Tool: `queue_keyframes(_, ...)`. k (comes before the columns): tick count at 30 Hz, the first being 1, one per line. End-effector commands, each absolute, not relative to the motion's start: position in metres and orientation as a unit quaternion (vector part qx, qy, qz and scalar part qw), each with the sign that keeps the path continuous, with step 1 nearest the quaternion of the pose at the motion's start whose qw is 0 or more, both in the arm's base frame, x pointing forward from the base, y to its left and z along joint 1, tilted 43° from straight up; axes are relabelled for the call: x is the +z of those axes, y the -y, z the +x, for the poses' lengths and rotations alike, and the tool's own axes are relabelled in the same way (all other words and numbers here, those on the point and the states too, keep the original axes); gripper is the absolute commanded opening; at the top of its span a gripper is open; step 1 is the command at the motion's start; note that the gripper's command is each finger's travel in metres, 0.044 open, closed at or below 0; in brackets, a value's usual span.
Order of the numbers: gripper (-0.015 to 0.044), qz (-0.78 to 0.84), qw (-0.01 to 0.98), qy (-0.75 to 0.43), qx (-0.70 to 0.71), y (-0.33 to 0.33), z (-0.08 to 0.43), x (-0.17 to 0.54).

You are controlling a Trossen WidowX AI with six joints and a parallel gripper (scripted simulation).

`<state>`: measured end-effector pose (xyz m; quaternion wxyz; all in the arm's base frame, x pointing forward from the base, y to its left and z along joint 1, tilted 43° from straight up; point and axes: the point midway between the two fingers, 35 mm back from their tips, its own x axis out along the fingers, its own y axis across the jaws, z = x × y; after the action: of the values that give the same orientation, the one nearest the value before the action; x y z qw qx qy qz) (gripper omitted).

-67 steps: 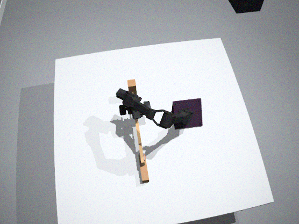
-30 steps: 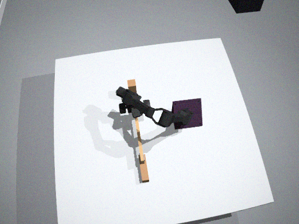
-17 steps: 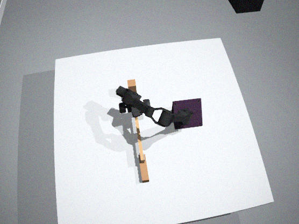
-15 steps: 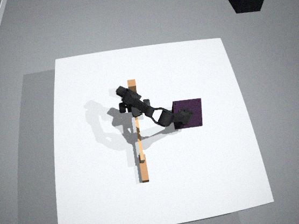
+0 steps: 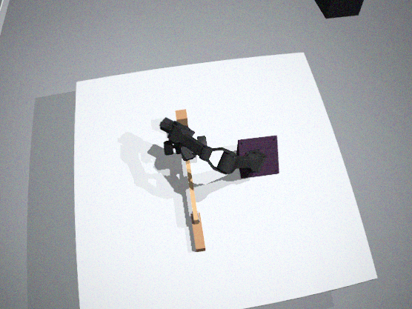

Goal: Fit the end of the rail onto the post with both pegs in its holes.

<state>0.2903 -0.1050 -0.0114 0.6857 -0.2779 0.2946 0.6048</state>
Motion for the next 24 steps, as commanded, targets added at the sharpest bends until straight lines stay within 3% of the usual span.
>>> queue_keyframes(1, 0.0000, -0.282, 0.687, -0.295, 0.602, 0.1091, 0.2912, -0.0113)
queue_keyframes(24, 0.0000, -0.282, 0.687, -0.295, 0.602, 0.1139, 0.2907, -0.0155)
